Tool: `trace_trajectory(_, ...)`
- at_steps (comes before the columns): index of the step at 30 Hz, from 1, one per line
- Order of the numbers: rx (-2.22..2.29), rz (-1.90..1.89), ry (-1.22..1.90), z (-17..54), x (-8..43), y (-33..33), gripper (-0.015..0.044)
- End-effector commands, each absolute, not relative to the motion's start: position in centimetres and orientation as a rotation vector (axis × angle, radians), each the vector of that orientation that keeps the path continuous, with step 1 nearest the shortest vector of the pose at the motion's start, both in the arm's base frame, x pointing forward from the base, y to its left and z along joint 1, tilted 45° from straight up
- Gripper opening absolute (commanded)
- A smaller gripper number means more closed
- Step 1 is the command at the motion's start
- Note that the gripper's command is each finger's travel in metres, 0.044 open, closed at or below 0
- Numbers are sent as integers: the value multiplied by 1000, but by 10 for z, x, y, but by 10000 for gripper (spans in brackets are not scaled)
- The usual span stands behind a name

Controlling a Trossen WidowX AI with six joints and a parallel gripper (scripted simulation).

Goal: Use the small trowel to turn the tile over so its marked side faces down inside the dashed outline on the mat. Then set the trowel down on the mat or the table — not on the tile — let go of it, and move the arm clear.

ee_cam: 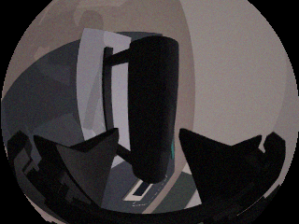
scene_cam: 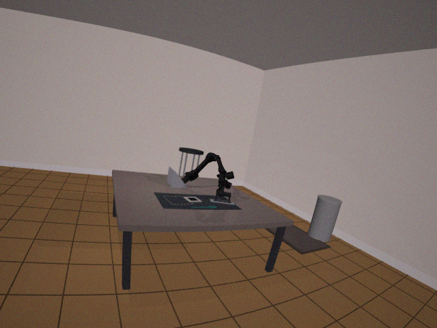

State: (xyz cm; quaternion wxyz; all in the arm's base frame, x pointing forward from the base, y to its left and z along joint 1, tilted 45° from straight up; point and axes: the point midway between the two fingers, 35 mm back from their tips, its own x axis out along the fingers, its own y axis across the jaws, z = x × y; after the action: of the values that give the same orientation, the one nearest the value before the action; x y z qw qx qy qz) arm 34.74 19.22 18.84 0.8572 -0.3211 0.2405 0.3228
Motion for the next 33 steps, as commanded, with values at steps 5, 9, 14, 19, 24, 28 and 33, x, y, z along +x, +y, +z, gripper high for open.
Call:
trace_trajectory(5,-679,673,509,178,358,197,300)
trace_trajectory(9,-680,673,509,174,361,199,300)
trace_trajectory(14,-680,673,509,174,361,199,195)
trace_trajectory(19,-680,673,509,174,361,199,122)
trace_trajectory(24,-680,673,509,174,361,199,89)
trace_trajectory(28,-680,673,509,174,361,199,62)
trace_trajectory(33,-680,673,509,174,361,199,29)
